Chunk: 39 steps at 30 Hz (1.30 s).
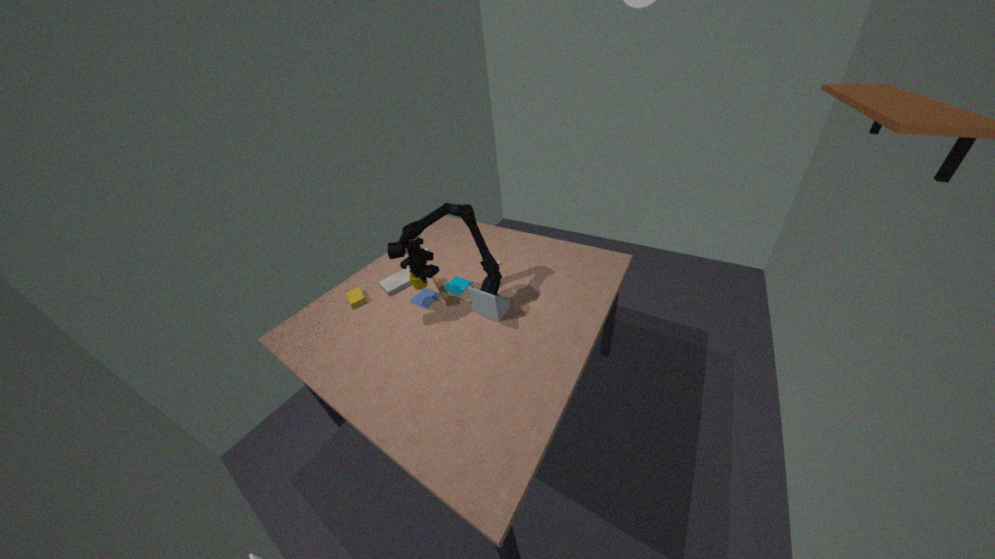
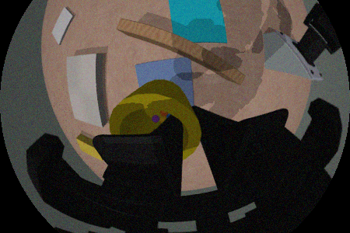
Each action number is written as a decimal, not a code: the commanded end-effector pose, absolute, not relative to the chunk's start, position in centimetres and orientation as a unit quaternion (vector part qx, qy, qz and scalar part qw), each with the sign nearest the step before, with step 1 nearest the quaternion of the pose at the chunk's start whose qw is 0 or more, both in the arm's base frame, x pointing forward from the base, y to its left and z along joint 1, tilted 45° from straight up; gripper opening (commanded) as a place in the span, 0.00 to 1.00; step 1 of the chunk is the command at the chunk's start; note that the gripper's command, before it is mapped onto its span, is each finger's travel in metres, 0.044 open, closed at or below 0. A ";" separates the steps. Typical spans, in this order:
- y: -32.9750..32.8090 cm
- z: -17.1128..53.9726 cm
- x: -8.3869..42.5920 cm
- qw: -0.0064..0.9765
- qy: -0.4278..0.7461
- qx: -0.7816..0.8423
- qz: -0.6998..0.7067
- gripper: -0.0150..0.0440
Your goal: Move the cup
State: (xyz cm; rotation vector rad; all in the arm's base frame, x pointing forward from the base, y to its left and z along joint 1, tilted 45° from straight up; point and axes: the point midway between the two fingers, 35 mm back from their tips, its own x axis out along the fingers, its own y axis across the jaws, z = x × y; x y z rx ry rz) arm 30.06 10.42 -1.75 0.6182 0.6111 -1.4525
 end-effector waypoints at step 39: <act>6.1 2.8 26.4 0.661 0.269 0.275 -0.644 0.25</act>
